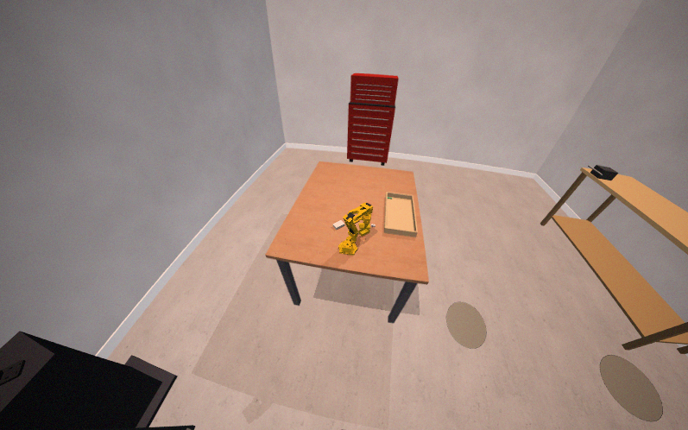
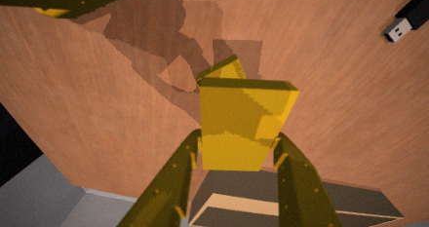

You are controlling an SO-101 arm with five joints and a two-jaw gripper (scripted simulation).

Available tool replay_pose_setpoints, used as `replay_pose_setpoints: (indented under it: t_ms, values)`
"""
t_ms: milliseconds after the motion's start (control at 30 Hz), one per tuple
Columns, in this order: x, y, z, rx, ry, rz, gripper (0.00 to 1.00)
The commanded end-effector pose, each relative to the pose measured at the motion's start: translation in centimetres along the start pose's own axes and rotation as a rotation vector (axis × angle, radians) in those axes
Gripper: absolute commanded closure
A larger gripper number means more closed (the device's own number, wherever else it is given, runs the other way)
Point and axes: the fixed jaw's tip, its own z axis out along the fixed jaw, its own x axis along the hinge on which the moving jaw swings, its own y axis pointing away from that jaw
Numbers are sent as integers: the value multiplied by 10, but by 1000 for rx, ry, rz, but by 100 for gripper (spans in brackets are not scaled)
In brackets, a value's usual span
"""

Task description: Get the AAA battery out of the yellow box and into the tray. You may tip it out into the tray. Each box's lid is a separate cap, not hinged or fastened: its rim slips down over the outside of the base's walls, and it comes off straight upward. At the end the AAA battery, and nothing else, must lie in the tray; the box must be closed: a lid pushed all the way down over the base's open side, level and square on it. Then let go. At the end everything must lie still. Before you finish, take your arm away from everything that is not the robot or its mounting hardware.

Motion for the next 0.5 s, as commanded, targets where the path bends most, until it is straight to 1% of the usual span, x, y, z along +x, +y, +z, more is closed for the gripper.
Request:
replay_pose_setpoints:
  t_ms: [0,467]
  values:
    - [7,-4,-6,32,36,-26,77]
    - [7,-4,-6,32,36,-33,77]
